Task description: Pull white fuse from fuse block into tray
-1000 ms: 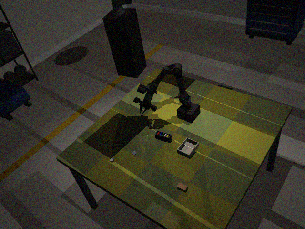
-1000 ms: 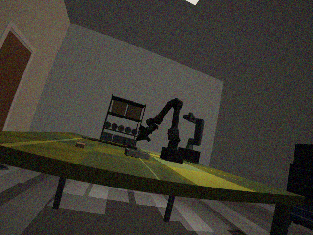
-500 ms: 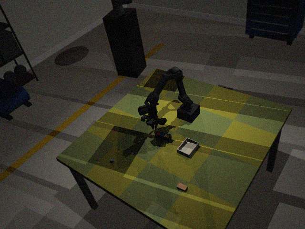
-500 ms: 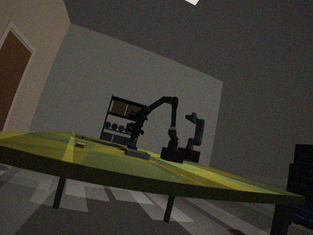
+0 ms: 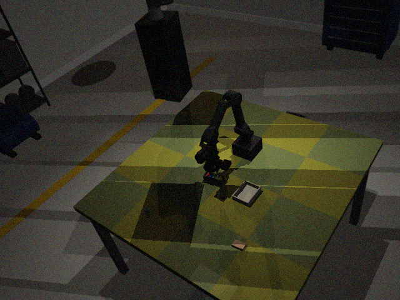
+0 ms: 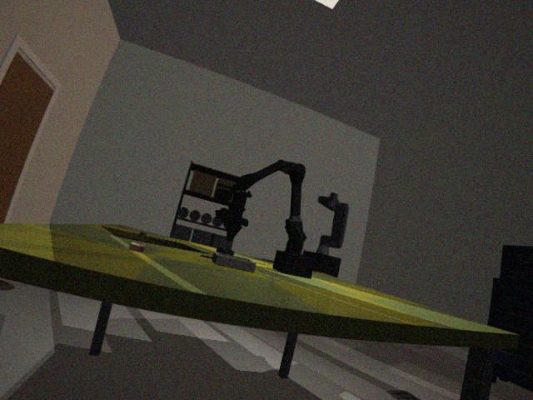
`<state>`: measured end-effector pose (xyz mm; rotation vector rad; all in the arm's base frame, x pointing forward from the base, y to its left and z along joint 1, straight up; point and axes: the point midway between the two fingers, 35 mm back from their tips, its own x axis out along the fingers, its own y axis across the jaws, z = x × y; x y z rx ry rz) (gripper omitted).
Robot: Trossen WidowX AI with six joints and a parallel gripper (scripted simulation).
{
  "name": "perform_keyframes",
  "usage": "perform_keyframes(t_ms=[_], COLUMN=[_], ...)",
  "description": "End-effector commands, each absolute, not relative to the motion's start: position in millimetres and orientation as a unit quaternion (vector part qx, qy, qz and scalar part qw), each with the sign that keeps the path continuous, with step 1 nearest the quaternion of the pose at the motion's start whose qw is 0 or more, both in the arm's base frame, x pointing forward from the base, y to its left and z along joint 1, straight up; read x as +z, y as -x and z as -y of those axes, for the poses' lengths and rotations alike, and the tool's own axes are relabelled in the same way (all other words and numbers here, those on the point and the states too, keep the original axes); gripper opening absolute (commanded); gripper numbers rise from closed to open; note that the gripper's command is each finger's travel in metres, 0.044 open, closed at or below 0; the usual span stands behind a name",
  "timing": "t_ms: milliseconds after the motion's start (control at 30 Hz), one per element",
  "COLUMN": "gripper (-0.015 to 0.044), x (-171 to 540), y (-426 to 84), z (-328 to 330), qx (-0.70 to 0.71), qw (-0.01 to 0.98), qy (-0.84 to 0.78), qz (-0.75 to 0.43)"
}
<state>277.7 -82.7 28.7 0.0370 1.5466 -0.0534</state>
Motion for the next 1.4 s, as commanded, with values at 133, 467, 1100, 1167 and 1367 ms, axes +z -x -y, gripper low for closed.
perform_keyframes(t_ms=[133,467,1100,1167,1367], gripper=[0.0074,0.0074,0.0074,0.0074,0.0074], x=[22.1,12.3,-1.8,-1.8,-2.2], y=[-277.6,-277.9,-278.1,-278.1,-278.1], z=[82.3,82.3,81.7,81.7,81.7], qx=[-0.026,-0.026,-0.026,-0.026,-0.026], qw=[0.714,0.714,0.714,0.714,0.714], qy=[-0.017,-0.017,-0.017,-0.017,-0.017], qz=[-0.7,-0.7,-0.7,-0.7,-0.7])
